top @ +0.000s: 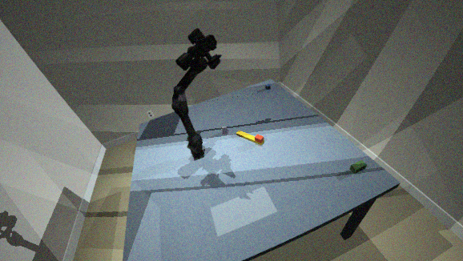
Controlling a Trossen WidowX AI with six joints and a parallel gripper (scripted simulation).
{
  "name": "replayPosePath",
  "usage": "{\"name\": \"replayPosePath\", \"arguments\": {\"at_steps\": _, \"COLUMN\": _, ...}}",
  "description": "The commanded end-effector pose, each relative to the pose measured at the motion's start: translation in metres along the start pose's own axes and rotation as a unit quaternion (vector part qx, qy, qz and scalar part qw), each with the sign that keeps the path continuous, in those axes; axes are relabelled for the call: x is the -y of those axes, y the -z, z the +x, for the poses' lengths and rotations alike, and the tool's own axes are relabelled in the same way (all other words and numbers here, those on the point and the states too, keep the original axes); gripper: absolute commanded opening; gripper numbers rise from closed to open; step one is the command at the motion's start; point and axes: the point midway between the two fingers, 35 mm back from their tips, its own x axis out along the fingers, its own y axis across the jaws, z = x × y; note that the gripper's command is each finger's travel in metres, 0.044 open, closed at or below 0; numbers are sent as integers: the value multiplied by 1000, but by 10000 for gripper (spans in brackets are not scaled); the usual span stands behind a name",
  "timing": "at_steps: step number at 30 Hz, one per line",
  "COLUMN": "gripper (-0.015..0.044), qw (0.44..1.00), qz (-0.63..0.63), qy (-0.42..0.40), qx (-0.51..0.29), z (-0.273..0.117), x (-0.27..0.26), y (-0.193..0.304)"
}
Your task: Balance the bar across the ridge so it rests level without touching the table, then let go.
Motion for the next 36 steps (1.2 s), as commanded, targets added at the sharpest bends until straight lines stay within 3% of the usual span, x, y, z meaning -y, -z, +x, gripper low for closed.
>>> {"name": "replayPosePath", "arguments": {"at_steps": 1, "gripper": 374, "qw": 1000, "qz": -2, "qy": 1, "qx": 0, "z": 0, "x": 0, "y": -1}}
{"name": "replayPosePath", "arguments": {"at_steps": 4, "gripper": 315, "qw": 999, "qz": -33, "qy": 20, "qx": 3, "z": 2, "x": 0, "y": -10}}
{"name": "replayPosePath", "arguments": {"at_steps": 20, "gripper": 315, "qw": 961, "qz": -241, "qy": 117, "qx": 66, "z": 17, "x": -25, "y": -87}}
{"name": "replayPosePath", "arguments": {"at_steps": 36, "gripper": 315, "qw": 889, "qz": -407, "qy": 135, "qx": 158, "z": 33, "x": -94, "y": -139}}
